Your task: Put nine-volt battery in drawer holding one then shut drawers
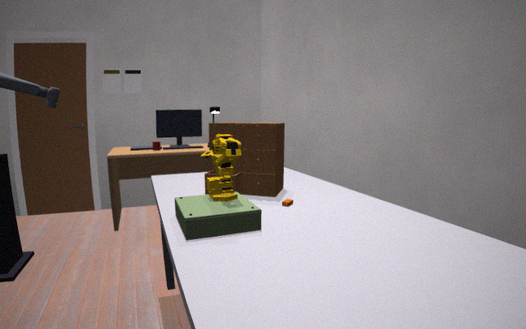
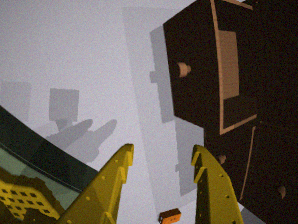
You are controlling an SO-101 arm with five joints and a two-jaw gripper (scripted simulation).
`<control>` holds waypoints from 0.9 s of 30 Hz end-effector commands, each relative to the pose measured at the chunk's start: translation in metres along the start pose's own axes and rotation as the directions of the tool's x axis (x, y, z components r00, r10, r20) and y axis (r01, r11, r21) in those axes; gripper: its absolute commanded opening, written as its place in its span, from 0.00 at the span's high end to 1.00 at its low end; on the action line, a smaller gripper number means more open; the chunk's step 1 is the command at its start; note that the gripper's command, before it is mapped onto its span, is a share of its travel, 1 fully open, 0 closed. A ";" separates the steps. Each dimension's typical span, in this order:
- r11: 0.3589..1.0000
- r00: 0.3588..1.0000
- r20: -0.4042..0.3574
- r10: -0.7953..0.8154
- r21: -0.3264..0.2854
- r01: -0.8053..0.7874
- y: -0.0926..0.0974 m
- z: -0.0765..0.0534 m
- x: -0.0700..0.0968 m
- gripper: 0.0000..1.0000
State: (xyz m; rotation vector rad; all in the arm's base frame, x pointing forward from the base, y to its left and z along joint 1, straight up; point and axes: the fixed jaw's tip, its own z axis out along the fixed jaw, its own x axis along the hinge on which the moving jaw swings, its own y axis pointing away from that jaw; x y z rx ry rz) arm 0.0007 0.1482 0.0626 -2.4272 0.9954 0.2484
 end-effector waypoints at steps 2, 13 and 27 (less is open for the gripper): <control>0.992 0.992 -0.004 -0.128 -0.018 0.128 0.005 0.001 0.003 0.79; 0.938 0.938 0.004 -0.347 -0.020 0.347 0.005 0.001 0.004 0.79; 0.761 0.761 0.016 -0.649 -0.018 0.649 0.005 0.001 0.005 0.79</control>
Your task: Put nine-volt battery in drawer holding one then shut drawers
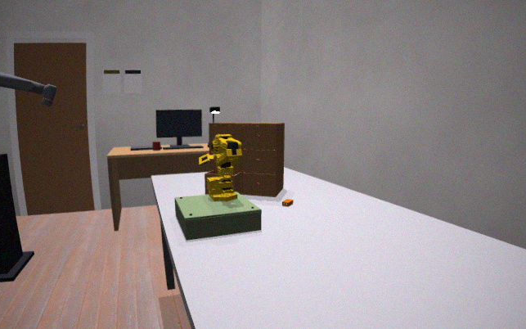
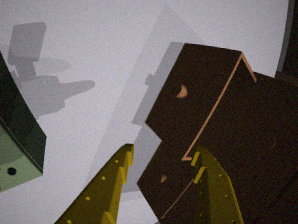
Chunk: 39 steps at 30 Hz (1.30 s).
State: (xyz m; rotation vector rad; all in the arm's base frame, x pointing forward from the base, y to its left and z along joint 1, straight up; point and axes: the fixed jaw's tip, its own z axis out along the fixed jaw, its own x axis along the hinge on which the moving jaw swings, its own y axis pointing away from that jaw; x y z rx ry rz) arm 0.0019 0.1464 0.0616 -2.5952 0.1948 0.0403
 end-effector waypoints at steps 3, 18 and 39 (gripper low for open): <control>0.994 0.994 0.006 -0.106 -0.017 0.106 0.005 0.001 0.000 0.79; 0.897 0.897 0.017 -0.442 -0.012 0.442 0.004 0.001 0.001 0.79; 0.613 0.613 0.027 -0.790 0.002 0.790 0.002 0.001 0.001 0.79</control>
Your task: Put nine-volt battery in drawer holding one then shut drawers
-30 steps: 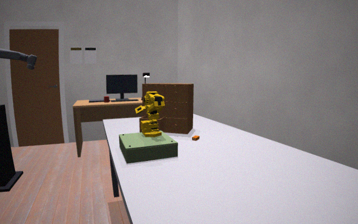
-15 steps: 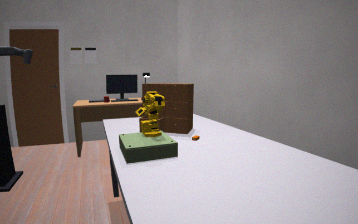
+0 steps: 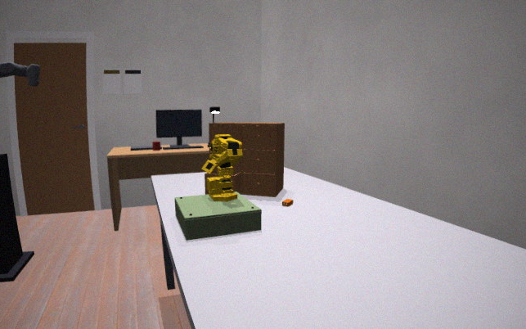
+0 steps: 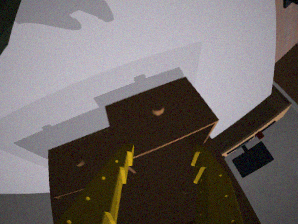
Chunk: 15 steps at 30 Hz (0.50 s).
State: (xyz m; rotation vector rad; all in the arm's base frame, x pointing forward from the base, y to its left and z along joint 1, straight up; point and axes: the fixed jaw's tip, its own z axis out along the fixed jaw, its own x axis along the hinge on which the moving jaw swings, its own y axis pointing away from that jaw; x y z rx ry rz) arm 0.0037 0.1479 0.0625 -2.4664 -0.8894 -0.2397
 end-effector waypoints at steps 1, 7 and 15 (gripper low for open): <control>0.995 0.995 0.017 -0.097 -0.008 0.097 0.002 0.001 -0.003 0.79; 0.969 0.969 0.019 -0.246 -0.003 0.246 0.002 0.002 -0.003 0.79; 0.921 0.921 0.021 -0.389 0.002 0.389 0.001 0.002 -0.002 0.79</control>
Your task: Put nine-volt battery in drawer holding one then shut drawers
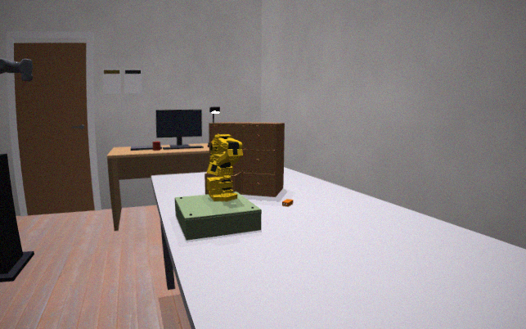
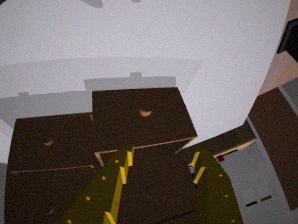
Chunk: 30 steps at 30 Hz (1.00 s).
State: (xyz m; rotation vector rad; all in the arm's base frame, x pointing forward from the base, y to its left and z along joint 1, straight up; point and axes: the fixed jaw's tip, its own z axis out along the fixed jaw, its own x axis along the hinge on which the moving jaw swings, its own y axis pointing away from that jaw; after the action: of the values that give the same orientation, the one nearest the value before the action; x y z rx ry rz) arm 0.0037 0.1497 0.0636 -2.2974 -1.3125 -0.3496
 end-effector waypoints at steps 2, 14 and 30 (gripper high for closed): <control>0.994 0.994 0.018 -0.105 -0.001 0.105 0.001 0.002 -0.004 0.79; 0.918 0.918 0.019 -0.396 0.009 0.396 -0.001 0.002 -0.002 0.79; 0.863 0.862 0.017 -0.506 0.013 0.506 -0.002 0.002 -0.002 0.79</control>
State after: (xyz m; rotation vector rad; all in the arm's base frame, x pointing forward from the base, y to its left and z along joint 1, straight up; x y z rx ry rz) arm 0.0021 0.1529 0.0654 -1.9223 -1.8934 -0.5037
